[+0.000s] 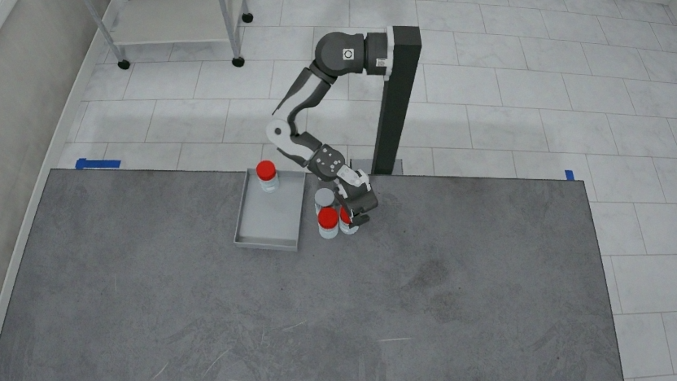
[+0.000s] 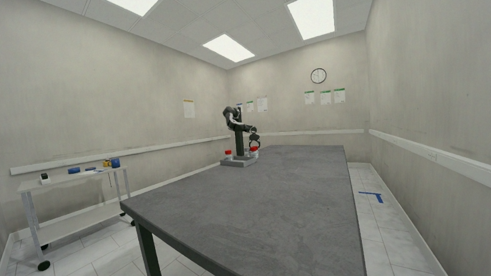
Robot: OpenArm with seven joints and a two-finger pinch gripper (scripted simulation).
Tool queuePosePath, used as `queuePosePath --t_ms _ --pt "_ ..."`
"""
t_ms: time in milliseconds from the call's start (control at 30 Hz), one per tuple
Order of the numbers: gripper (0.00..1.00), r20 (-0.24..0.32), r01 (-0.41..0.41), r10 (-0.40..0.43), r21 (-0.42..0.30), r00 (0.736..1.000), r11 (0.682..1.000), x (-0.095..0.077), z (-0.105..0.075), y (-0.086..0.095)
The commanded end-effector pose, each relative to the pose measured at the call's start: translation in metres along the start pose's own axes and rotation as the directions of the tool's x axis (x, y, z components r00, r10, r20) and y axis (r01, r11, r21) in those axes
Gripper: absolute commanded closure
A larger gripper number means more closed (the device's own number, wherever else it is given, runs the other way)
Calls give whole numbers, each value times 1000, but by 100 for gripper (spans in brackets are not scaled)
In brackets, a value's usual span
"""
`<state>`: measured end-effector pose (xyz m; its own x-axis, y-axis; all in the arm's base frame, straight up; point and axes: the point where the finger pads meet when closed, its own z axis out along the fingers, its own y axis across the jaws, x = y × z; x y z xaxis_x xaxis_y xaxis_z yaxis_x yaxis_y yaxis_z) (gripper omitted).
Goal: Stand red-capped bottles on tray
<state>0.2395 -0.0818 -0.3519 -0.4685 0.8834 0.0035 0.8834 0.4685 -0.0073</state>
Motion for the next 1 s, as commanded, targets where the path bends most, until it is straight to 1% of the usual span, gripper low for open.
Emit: queuePosePath --t_ms 0,367,400,967 --pt "58 -1 6 -6 -11 1000 1000 0 0 2" --pt "58 0 9 -9 -17 1000 1000 0 2 4" --pt "100 0 5 -5 -12 1000 1000 0 1 3" --pt "100 -1 5 -5 -11 1000 1000 0 1 3"
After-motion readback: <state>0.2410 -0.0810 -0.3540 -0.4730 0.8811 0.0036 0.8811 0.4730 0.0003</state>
